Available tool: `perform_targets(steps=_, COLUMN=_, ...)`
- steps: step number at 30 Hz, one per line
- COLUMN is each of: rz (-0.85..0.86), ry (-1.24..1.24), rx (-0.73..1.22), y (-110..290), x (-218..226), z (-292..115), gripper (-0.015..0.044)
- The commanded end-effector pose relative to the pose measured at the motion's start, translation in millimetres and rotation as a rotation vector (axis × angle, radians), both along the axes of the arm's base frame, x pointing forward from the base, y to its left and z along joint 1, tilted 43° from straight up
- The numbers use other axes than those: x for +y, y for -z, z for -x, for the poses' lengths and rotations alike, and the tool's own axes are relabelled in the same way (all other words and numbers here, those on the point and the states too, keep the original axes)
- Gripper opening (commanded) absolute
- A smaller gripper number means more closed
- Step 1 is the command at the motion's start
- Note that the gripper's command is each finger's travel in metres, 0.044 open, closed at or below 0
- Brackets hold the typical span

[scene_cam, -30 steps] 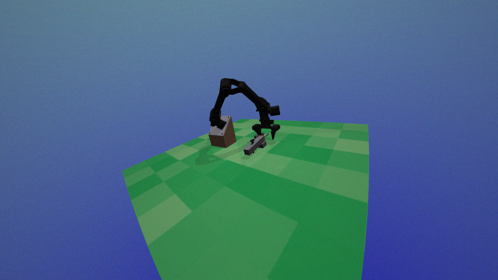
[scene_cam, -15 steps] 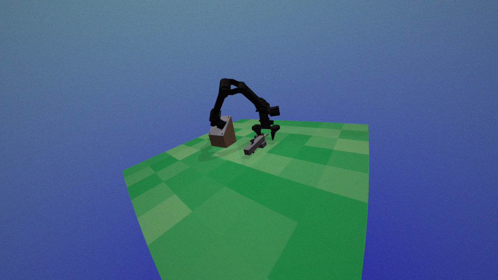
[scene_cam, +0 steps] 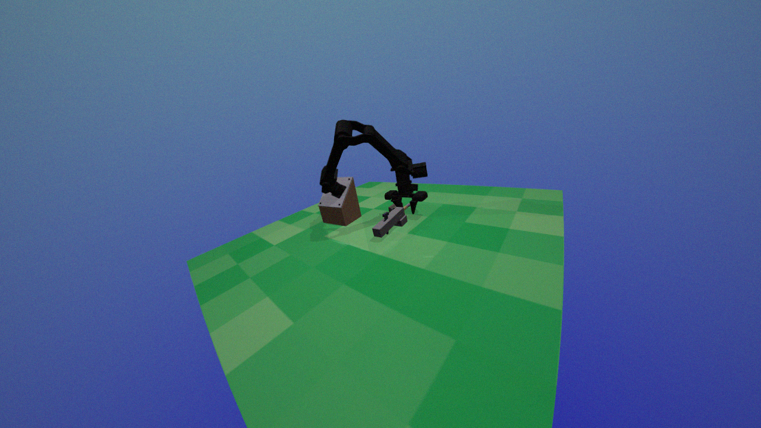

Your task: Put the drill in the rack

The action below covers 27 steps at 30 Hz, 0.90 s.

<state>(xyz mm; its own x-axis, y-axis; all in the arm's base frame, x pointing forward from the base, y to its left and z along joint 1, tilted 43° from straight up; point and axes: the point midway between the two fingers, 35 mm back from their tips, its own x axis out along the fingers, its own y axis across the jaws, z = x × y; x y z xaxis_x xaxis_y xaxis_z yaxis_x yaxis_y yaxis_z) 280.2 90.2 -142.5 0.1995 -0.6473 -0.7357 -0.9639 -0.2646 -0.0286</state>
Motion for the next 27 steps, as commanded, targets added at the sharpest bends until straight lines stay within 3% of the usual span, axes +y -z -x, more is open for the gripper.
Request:
perform_targets(steps=1, rz=0.000, ry=0.000, rx=0.000, y=0.1, x=0.2, z=0.0, gripper=0.0177)
perform_targets(steps=8, rz=0.000, ry=0.000, rx=0.000, y=0.1, x=0.2, z=0.0, gripper=0.0013)
perform_targets(steps=27, rz=0.005, ry=-0.002, rx=0.000, y=-2.5, x=2.3, z=1.6, gripper=0.0000)
